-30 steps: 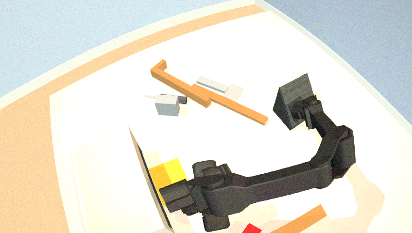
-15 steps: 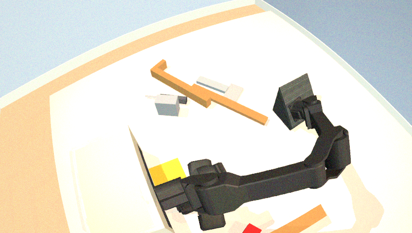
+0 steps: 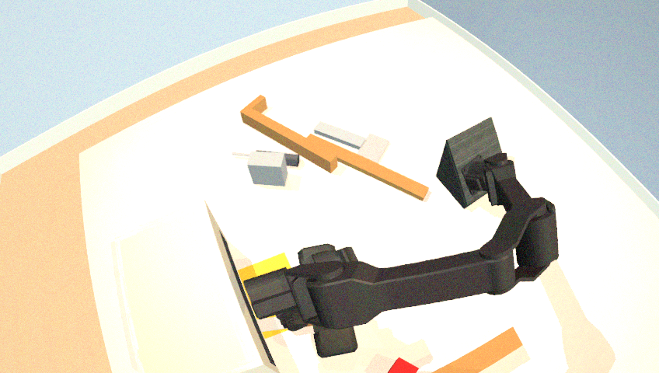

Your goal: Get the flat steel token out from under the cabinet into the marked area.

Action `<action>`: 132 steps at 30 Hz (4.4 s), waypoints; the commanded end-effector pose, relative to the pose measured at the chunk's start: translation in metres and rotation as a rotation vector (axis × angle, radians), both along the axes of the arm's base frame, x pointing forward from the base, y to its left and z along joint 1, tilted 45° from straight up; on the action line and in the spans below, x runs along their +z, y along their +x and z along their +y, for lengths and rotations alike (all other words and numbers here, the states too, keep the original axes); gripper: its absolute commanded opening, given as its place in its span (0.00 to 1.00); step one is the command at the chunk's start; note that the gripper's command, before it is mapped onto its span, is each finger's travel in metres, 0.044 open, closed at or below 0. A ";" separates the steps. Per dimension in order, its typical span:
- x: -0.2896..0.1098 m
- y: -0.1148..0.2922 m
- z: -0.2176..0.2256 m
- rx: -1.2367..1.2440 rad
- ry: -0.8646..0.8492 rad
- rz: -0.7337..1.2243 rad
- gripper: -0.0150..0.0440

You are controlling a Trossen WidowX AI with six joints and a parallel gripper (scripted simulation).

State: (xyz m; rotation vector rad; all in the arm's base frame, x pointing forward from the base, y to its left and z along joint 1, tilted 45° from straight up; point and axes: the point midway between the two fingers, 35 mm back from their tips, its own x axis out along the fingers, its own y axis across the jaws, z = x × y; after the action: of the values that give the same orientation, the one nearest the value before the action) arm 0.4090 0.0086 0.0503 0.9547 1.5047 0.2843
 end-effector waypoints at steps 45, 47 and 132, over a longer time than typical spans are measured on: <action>-0.002 -0.035 0.005 -0.001 -0.008 0.009 0.25; -0.001 -0.037 0.006 -0.001 -0.008 0.009 0.25; 0.022 -0.124 0.044 0.000 -0.005 0.014 0.25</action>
State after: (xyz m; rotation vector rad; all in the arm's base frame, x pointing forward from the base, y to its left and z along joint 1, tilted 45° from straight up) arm 0.2886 0.0506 0.0718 0.9501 1.5133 0.2744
